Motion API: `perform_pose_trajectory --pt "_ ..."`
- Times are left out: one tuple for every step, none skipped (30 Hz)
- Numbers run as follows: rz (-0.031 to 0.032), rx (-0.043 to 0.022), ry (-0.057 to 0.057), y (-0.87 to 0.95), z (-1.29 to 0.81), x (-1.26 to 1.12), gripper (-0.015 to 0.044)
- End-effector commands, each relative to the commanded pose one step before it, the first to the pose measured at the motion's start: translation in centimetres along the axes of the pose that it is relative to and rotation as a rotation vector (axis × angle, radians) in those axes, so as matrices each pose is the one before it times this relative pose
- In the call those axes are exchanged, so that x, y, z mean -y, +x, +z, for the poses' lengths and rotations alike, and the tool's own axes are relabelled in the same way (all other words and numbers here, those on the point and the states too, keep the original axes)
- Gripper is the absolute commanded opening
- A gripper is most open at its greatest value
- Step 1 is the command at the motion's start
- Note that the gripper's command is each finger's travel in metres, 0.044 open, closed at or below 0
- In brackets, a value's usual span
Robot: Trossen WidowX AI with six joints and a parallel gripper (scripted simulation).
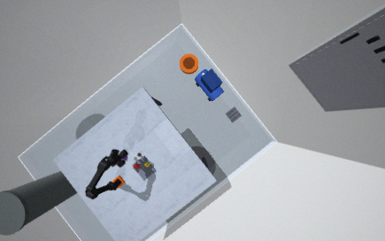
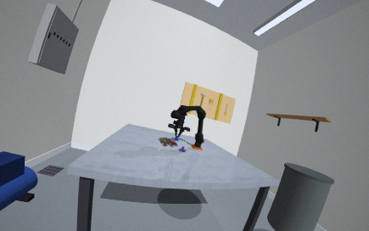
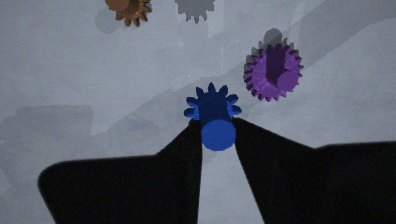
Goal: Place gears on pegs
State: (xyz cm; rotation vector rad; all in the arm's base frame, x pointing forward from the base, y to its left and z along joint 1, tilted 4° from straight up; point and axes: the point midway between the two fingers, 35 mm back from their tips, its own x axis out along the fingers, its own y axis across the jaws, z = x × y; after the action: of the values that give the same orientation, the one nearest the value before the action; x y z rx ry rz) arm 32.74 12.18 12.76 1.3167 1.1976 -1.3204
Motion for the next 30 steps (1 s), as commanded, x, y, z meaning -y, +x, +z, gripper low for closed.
perform_pose_trajectory --pt "0.00205 -0.00341 -0.0057 -1.037 -0.002 0.02 0.0" --pt "-0.00002 0.00003 0.0 -0.203 0.011 0.013 0.0" --pt "-0.00002 0.00003 0.0 -0.203 0.012 0.015 0.0" --pt "-0.00002 0.00003 0.0 -0.203 0.012 0.016 0.0" --pt "-0.00002 0.00003 0.0 -0.202 0.013 0.018 0.0" --pt "-0.00002 0.00003 0.0 -0.202 0.014 0.019 0.0" --pt "-0.00003 0.00003 0.0 -0.202 0.014 0.021 0.0" --pt "-0.00003 0.00003 0.0 -0.202 0.015 0.022 0.0" --pt "-0.00003 0.00003 0.0 -0.202 0.016 0.023 0.0" --pt "-0.00003 0.00003 0.0 -0.202 0.017 0.025 0.0" --pt "-0.00003 0.00003 0.0 -0.201 0.017 0.026 0.0" --pt "-0.00003 0.00003 0.0 -0.201 0.018 0.028 0.0" --pt "-0.00004 0.00003 0.0 -0.201 0.019 0.029 0.0" --pt "-0.00004 0.00003 0.0 -0.201 0.019 0.031 0.0" --pt "-0.00004 0.00003 0.0 -0.201 0.02 0.032 0.0" --pt "-0.00004 0.00004 0.0 -0.2 0.021 0.033 0.0" --pt "-0.00004 0.00004 0.0 -0.2 0.021 0.035 0.0" --pt "-0.00004 0.00004 0.0 -0.2 0.022 0.036 0.0" --pt "-0.00004 0.00004 0.0 -0.199 0.023 0.038 0.0" --pt "-0.00005 0.00004 0.0 -0.199 0.023 0.039 0.0" --pt "-0.00005 0.00004 0.0 -0.199 0.024 0.04 0.0" --pt "-0.00005 0.00004 0.0 -0.198 0.025 0.042 0.0" --pt "-0.00004 0.00003 0.0 -0.165 0.021 0.036 0.0" --pt "-0.00003 0.00002 0.0 -0.099 0.013 0.022 0.0" --pt "-0.00001 0.00001 0.0 -0.033 0.004 0.007 0.0" --pt "0.00004 0.00004 0.0 0.016 0.041 -0.017 0.0" --pt "0.00012 0.00012 0.0 0.047 0.122 -0.05 0.0" --pt "0.0002 0.0002 0.0 0.078 0.204 -0.082 0.0" --pt "0.00024 0.00024 0.0 0.095 0.248 -0.097 0.0" --pt "0.00023 0.00024 0.0 0.095 0.249 -0.095 0.0"
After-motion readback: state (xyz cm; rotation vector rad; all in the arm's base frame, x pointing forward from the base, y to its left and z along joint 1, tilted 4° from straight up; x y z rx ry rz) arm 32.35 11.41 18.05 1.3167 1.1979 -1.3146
